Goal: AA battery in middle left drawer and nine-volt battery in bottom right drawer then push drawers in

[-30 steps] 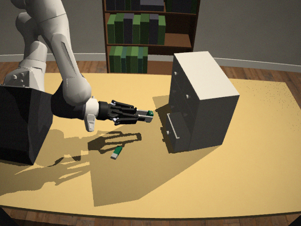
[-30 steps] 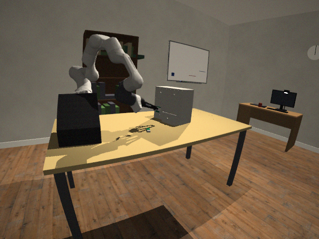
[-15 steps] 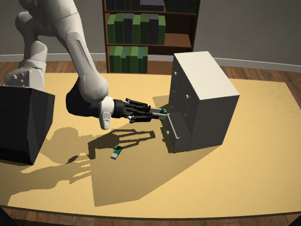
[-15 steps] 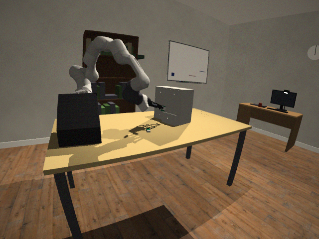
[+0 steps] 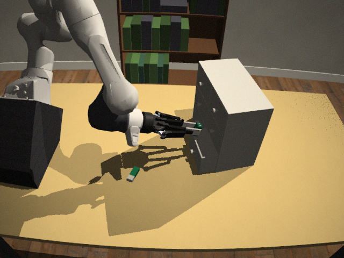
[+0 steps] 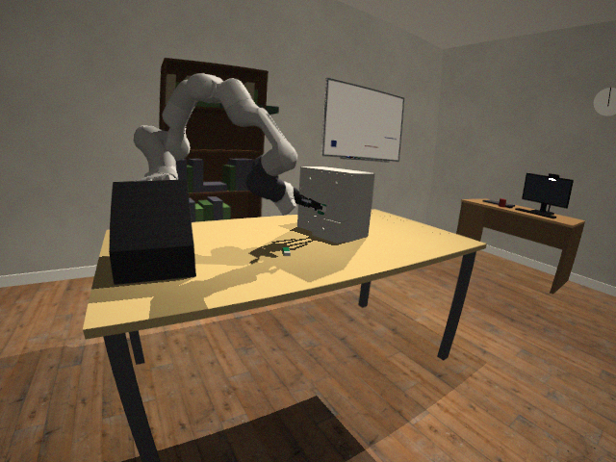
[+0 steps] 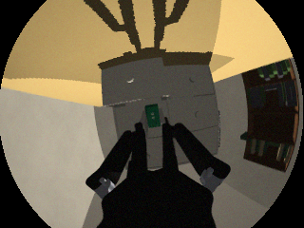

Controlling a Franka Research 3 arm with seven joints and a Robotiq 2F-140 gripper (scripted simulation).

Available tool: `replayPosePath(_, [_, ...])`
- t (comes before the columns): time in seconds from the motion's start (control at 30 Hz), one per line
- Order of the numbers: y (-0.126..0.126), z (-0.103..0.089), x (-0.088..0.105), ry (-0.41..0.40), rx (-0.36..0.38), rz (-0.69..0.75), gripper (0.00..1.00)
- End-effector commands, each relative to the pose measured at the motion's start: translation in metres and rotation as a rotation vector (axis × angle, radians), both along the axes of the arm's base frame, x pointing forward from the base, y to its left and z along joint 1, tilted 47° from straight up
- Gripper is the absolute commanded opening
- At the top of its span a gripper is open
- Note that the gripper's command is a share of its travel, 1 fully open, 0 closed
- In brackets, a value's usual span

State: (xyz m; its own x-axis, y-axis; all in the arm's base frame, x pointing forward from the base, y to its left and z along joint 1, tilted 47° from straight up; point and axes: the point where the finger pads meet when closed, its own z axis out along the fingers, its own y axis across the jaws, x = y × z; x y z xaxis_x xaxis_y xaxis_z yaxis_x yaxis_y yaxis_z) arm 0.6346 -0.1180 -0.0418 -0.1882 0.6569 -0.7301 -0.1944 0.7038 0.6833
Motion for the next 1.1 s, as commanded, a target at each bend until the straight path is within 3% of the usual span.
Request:
replayPosePath(0.0, [-0.001,-0.001,0.008,0.013,0.015,-0.003,0.14])
replayPosePath(0.47, [0.000,0.003,0.023,0.013,0.015,-0.003,0.14])
replayPosePath(1.07, [0.000,0.003,0.024,0.013,0.015,-0.003,0.14])
